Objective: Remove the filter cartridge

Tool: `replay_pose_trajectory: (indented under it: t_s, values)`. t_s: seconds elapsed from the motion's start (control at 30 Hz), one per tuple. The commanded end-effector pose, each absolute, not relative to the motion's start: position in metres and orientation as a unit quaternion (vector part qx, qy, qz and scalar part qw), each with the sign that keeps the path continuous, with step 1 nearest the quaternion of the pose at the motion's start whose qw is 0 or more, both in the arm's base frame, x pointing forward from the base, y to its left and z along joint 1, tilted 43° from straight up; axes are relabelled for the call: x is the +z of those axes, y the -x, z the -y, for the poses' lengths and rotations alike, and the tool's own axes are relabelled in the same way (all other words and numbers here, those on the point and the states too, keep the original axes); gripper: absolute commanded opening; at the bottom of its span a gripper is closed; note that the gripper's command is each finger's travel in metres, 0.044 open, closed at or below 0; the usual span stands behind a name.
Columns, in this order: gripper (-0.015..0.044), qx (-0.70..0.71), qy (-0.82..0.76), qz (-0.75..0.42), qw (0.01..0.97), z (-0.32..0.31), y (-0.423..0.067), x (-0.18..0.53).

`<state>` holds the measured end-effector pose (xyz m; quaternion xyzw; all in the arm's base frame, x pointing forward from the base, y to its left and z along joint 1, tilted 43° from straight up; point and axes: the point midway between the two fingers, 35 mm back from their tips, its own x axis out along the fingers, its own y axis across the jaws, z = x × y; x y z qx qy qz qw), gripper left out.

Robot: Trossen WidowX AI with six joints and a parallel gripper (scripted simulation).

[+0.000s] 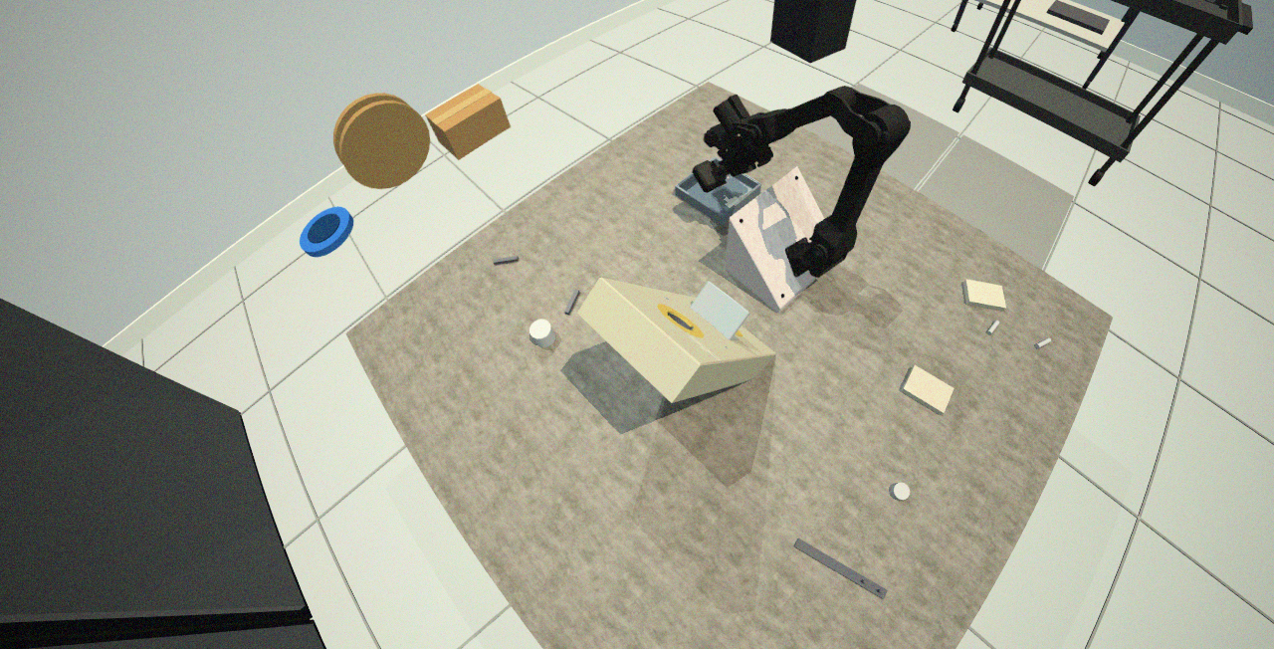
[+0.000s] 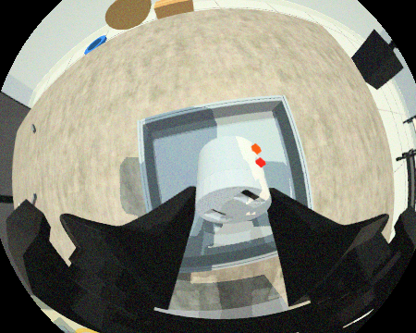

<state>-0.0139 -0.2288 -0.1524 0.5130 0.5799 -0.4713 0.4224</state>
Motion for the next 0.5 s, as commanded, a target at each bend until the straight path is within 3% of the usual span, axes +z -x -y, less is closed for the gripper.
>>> replay_pose_trajectory:
  t_s: [0.0, 0.1, 0.47]
  values:
    - [0.0, -0.473, -0.509, -0.581, 0.424, 0.2177, 0.0162, -0.1626]
    - [0.0, -0.473, -0.509, -0.581, 0.424, 0.2177, 0.0162, -0.1626]
    - [0.0289, -0.469, -0.515, -0.582, 0.42, 0.2184, 0.015, -0.16]
